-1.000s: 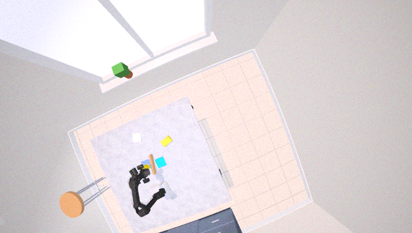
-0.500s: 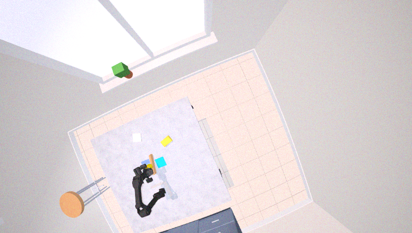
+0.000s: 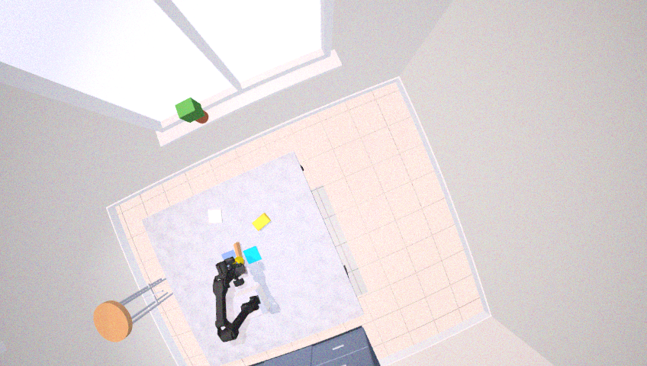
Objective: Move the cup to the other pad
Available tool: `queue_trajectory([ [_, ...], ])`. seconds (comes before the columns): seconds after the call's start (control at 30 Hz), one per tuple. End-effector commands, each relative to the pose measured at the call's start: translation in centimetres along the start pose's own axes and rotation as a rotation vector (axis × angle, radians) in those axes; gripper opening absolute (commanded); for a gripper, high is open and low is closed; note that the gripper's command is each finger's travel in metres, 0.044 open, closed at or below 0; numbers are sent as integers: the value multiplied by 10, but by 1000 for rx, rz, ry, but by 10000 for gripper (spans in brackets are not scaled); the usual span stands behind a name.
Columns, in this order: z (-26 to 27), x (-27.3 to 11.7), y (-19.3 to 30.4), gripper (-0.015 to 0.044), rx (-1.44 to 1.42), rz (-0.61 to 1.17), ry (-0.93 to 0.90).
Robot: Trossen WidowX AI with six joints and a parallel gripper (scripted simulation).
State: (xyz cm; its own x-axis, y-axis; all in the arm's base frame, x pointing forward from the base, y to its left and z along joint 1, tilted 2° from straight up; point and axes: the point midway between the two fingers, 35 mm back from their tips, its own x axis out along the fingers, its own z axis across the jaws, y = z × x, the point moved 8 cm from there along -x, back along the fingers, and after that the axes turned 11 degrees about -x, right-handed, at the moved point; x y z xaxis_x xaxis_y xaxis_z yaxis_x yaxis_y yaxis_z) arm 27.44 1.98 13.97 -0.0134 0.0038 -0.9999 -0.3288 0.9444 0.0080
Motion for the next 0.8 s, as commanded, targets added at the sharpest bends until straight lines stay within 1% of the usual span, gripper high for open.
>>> queue_trajectory([
  [0.0,-3,-2,-7,0,-2,-6,-6],
  [0.77,-21,-5,-48,0,-2,-10,-5],
])
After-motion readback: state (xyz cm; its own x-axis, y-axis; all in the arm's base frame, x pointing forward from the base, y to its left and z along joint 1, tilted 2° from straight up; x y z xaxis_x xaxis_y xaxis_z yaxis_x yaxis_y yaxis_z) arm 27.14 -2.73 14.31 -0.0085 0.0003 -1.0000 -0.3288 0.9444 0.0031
